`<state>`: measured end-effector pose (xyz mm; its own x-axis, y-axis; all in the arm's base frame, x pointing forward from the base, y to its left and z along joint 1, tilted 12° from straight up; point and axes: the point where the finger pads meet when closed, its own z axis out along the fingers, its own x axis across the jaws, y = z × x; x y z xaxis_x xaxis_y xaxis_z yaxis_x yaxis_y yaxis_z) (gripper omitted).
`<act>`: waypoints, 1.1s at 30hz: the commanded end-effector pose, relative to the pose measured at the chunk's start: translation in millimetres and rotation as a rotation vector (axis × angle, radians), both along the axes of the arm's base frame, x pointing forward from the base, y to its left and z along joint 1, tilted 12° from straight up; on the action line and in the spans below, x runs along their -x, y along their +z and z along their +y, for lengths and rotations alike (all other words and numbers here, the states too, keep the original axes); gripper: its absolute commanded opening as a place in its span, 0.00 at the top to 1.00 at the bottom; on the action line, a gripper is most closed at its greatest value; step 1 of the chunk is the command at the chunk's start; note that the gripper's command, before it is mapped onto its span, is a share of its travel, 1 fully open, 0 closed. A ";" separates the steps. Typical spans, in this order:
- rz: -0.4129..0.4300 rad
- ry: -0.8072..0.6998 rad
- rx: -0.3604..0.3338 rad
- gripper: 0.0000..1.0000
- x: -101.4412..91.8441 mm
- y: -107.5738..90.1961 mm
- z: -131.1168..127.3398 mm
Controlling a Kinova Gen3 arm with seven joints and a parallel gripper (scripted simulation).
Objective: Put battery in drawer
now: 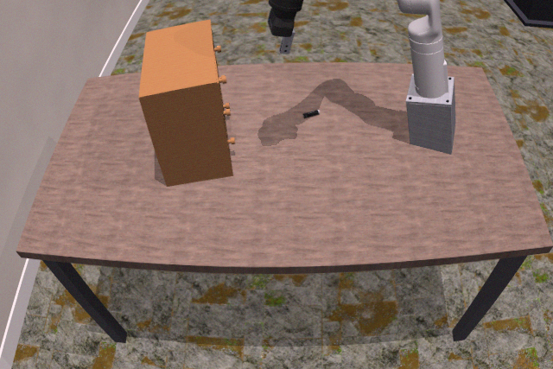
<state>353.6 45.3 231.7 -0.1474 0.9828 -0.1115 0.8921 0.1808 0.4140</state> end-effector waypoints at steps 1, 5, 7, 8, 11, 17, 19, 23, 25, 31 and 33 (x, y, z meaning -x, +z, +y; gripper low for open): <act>0.007 0.001 -0.006 1.00 0.0 7.6 2.5; 0.041 -0.003 -0.001 1.00 6.8 14.3 2.2; 0.058 -0.005 0.002 1.00 10.2 17.7 2.0; 0.058 -0.005 0.002 1.00 10.2 17.7 2.0; 0.075 -0.007 0.005 1.00 13.7 21.1 1.8; 0.124 -0.012 0.012 1.00 23.7 30.9 1.4; 0.140 -0.014 0.014 1.00 26.9 34.0 1.2; 0.169 -0.017 0.019 1.00 32.7 39.8 1.0; 0.175 -0.018 0.020 1.00 34.1 41.1 0.9; 0.204 -0.021 0.024 1.00 39.9 46.9 0.6; 0.214 -0.022 0.026 1.00 41.9 48.8 0.5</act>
